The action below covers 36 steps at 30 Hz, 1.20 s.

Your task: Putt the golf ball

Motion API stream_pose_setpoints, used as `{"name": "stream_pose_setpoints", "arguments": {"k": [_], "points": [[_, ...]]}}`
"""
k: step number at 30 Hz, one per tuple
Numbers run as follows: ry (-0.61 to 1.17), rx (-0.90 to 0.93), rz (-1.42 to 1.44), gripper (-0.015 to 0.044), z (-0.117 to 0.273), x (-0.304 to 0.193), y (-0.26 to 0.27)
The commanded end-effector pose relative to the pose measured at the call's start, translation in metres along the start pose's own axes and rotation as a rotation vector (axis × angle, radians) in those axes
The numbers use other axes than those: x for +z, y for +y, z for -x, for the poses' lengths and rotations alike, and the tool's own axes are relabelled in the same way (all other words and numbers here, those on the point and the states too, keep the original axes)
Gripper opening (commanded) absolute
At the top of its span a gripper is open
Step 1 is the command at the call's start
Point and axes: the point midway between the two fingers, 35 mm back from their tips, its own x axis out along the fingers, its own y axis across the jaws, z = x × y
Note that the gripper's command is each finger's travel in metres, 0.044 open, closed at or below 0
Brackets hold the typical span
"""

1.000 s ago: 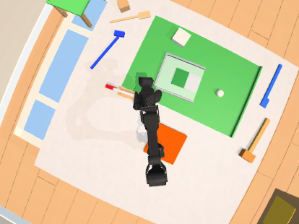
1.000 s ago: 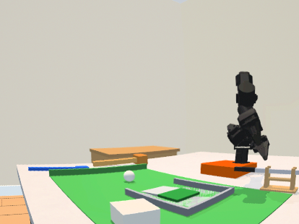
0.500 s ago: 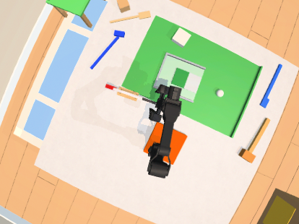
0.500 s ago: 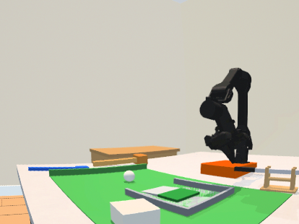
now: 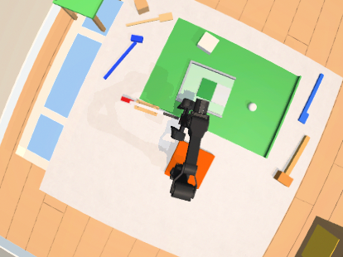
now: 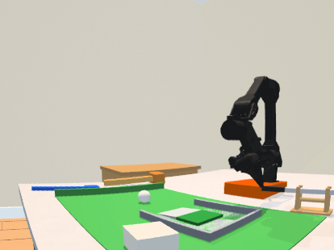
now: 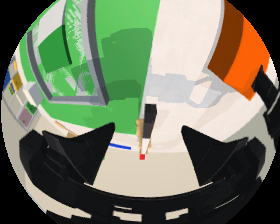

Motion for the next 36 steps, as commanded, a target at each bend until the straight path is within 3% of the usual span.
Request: {"name": "stream_pose_setpoints", "arguments": {"k": [1, 6, 30, 36], "points": [[0.004, -0.001, -0.006, 0.0440, -0.006, 0.000, 0.000], [0.005, -0.001, -0.006, 0.0440, -0.026, 0.000, -0.001], [0.007, -0.001, -0.006, 0.0440, -0.051, -0.001, -0.001], [0.004, 0.001, 0.000, 0.0282, -0.048, -0.001, 0.000]]}}
